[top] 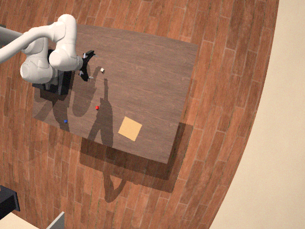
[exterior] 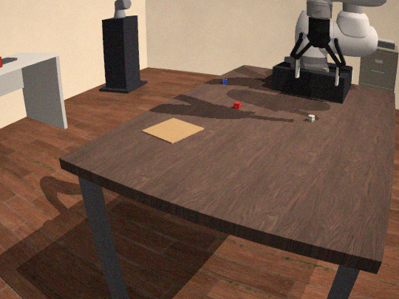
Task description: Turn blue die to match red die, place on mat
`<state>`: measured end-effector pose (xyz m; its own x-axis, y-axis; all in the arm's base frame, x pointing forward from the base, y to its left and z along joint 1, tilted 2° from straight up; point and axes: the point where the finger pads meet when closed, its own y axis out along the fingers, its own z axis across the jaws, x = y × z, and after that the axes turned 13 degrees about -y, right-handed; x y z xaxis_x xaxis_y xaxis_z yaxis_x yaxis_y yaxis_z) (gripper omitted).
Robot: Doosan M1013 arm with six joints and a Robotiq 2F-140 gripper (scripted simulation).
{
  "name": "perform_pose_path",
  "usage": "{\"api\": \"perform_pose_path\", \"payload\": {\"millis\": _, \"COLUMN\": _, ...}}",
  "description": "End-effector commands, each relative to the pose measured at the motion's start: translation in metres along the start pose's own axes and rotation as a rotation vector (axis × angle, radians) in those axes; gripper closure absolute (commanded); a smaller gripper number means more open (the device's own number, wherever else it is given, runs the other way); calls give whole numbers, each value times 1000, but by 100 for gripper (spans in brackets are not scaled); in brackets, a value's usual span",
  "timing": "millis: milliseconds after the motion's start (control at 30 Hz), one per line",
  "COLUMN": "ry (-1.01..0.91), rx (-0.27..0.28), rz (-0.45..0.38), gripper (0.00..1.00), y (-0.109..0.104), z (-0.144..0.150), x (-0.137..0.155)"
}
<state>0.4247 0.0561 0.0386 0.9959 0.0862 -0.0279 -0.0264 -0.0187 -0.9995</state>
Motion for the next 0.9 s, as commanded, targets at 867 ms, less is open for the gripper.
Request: {"api": "perform_pose_path", "payload": {"millis": 867, "ry": -157, "rx": 8, "rz": -6, "gripper": 0, "y": 0, "z": -200, "x": -49}}
